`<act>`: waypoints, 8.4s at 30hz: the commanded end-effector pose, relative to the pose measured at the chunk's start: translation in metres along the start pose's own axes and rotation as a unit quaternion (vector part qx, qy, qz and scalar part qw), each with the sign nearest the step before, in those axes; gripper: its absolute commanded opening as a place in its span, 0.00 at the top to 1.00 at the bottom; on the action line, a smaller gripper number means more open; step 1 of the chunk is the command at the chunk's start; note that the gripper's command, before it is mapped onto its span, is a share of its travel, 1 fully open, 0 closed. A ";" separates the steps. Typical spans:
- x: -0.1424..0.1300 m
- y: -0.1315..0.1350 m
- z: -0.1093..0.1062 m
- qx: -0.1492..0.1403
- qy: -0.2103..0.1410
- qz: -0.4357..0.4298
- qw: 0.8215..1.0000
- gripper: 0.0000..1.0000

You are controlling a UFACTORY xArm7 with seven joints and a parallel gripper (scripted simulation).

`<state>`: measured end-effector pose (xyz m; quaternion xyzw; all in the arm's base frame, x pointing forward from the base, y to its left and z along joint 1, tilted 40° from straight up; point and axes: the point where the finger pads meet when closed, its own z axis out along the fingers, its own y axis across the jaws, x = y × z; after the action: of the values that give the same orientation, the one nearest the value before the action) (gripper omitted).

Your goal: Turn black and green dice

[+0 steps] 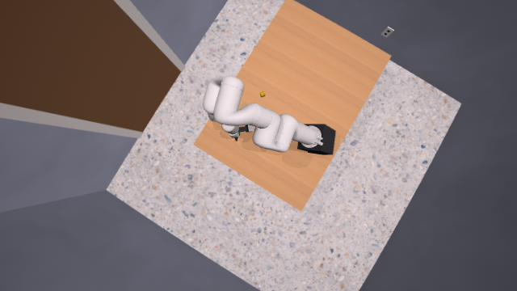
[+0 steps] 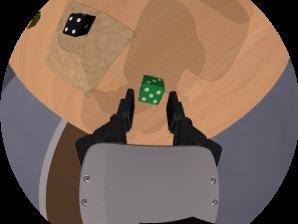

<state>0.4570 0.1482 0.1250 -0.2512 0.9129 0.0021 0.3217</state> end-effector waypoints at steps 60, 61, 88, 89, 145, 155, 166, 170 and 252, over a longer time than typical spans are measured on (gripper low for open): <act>-0.001 0.000 0.000 -0.003 -0.022 0.001 1.000 0.53; -0.001 0.000 0.000 -0.003 -0.022 0.001 1.000 0.53; -0.001 0.000 0.004 -0.003 -0.022 0.000 1.000 0.53; -0.001 0.000 0.004 -0.003 -0.022 0.000 1.000 0.53; -0.003 0.000 0.034 -0.003 -0.022 0.001 1.000 0.53; -0.003 0.000 0.034 -0.003 -0.022 0.001 1.000 0.73; -0.003 0.000 0.034 -0.003 -0.022 0.001 1.000 0.73; -0.003 0.000 0.034 -0.003 -0.022 0.001 1.000 0.73; 0.001 0.000 -0.043 -0.003 -0.022 0.001 1.000 0.73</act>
<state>0.4334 0.1412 0.1553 -0.2514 0.9064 0.0102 0.3393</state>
